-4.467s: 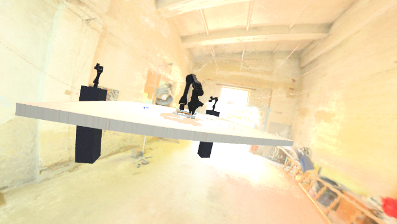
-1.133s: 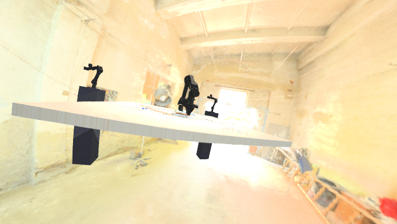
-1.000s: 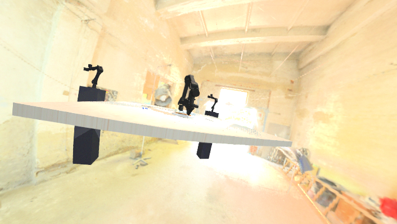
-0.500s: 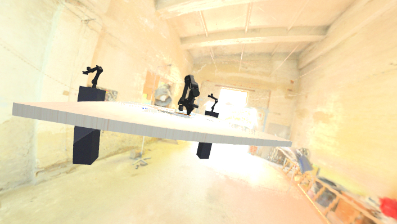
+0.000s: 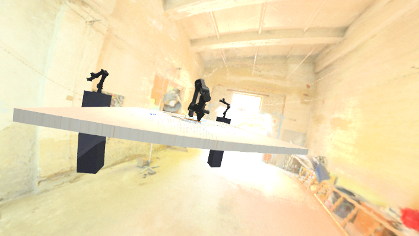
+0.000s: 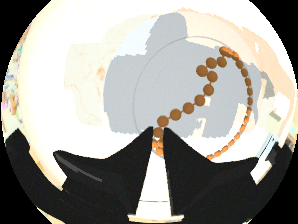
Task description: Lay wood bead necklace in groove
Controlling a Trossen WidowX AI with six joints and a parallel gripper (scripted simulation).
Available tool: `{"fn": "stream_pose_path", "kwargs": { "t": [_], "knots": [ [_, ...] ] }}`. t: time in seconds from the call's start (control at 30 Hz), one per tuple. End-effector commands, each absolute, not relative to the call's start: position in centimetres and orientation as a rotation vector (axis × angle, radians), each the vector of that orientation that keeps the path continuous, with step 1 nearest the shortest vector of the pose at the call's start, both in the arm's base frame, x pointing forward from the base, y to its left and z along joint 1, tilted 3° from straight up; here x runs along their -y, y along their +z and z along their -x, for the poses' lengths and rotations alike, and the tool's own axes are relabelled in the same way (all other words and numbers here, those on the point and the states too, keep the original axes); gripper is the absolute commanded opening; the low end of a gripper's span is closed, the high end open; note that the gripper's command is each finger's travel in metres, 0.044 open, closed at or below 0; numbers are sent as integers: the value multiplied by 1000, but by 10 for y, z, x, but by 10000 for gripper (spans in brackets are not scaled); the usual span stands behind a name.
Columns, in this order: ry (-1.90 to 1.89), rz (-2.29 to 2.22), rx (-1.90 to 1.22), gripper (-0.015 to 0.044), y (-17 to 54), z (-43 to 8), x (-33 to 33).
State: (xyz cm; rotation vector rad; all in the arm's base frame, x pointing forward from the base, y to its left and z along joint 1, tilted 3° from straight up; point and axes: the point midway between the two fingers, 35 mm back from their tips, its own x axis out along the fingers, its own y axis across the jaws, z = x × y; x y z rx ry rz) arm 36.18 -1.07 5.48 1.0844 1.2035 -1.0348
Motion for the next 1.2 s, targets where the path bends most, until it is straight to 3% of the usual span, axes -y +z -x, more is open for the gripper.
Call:
{"fn": "stream_pose_path", "kwargs": {
  "t": [0.0, 1.17],
  "knots": [
    [-1034, -1085, -1203, 0, 55, -362, 11],
    [-1039, -1088, -1203, 0, 62, -377, 11]
  ]
}}
